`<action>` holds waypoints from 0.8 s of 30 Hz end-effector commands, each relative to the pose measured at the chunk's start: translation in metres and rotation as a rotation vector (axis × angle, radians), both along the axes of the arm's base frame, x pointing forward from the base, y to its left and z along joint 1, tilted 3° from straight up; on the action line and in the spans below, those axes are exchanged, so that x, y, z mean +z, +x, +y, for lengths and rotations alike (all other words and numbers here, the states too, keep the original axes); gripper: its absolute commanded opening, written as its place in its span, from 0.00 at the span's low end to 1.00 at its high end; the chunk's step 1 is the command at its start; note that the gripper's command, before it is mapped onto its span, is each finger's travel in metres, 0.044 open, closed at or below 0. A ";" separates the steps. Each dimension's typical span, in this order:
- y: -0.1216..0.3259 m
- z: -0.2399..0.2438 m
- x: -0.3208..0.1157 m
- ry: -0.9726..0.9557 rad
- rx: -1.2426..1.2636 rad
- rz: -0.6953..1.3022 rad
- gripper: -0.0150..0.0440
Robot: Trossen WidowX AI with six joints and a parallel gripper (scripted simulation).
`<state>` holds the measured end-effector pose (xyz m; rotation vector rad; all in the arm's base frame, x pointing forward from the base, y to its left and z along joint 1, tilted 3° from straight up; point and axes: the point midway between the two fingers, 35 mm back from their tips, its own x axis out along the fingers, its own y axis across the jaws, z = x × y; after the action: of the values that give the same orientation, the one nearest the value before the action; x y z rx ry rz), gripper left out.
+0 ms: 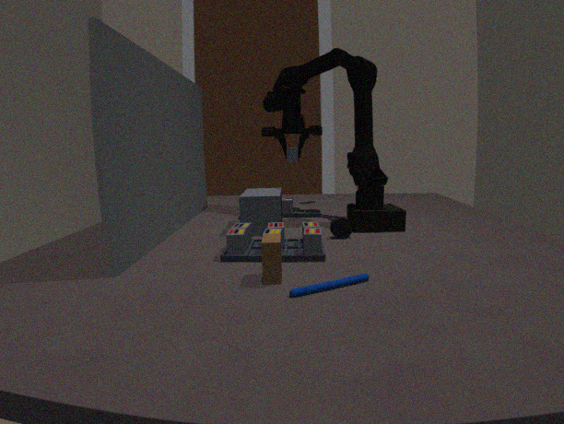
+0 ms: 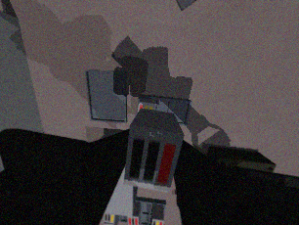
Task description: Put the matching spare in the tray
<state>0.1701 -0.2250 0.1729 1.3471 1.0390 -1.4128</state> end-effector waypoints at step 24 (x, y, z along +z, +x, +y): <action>0.121 -0.020 -0.007 -0.007 -0.006 -0.010 0.25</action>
<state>0.2834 -0.2446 0.1652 1.3507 1.0334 -1.4072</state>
